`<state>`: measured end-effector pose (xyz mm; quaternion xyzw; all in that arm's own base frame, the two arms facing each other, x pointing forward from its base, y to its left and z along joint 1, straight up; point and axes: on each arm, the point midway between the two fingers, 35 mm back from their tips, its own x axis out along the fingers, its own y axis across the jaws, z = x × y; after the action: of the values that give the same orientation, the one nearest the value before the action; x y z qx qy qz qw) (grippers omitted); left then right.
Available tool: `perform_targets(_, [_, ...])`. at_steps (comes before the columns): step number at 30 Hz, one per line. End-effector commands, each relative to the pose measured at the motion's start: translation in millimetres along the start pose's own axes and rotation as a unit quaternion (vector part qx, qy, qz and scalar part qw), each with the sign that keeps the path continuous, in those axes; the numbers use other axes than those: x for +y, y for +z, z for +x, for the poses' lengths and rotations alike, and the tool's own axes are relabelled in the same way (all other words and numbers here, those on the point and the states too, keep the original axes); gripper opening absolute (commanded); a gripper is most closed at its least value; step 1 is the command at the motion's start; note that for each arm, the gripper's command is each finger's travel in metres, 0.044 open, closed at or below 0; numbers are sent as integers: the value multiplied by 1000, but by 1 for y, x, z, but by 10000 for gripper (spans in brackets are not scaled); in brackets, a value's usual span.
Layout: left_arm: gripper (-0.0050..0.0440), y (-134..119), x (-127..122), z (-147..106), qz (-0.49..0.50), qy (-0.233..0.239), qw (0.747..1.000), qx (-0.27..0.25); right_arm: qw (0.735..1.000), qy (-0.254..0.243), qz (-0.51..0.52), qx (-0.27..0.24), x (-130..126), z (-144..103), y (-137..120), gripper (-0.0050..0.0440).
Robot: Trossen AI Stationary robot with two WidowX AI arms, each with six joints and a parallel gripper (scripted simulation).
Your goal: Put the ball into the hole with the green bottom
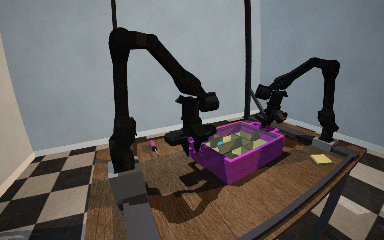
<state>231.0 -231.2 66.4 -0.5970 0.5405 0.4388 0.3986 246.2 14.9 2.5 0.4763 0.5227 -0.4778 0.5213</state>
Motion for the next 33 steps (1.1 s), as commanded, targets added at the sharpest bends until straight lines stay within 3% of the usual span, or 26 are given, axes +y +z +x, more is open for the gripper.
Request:
perform_targets(1, [163,-2,-1,-3,1,-4,1000,4,1000,2,-3,1,1,3,-1,163])
perform_targets(33, [163,-3,-2,-9,3,-9,1000,8,1000,11,-3,1,1,-2,-1,163])
